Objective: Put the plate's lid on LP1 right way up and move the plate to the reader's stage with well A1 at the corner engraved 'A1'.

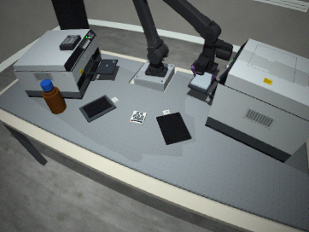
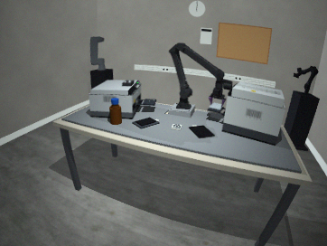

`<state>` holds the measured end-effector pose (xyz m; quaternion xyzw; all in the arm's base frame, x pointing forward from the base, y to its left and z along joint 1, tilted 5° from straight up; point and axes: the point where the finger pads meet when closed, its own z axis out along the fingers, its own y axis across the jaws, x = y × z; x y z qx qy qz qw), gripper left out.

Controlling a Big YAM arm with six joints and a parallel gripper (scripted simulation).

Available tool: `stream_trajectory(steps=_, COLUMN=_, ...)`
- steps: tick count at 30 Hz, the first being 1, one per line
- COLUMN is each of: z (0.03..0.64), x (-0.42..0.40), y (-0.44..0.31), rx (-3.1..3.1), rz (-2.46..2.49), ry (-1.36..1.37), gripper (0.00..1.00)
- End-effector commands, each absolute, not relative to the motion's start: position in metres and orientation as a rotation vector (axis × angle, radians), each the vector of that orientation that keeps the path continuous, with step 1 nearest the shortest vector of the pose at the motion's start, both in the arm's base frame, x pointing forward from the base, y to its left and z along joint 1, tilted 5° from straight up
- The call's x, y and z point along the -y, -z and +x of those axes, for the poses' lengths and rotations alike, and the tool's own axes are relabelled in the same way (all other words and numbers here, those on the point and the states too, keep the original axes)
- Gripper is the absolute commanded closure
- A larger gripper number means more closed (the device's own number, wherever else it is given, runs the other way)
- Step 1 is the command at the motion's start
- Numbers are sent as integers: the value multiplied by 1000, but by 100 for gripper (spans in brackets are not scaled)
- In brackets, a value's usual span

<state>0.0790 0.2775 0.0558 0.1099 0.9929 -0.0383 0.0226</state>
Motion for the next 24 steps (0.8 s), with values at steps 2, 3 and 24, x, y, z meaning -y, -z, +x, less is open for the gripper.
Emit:
stream_trajectory(steps=2, z=81, x=-305, y=-65, rx=-3073, rz=341, ry=41, gripper=14)
stream_trajectory(steps=3, z=80, x=-302, y=-64, rx=-3074, rz=341, ry=55, gripper=14)
stream_trajectory(steps=24, z=74, x=-272, y=-58, rx=-3078, rz=337, ry=130, gripper=14)
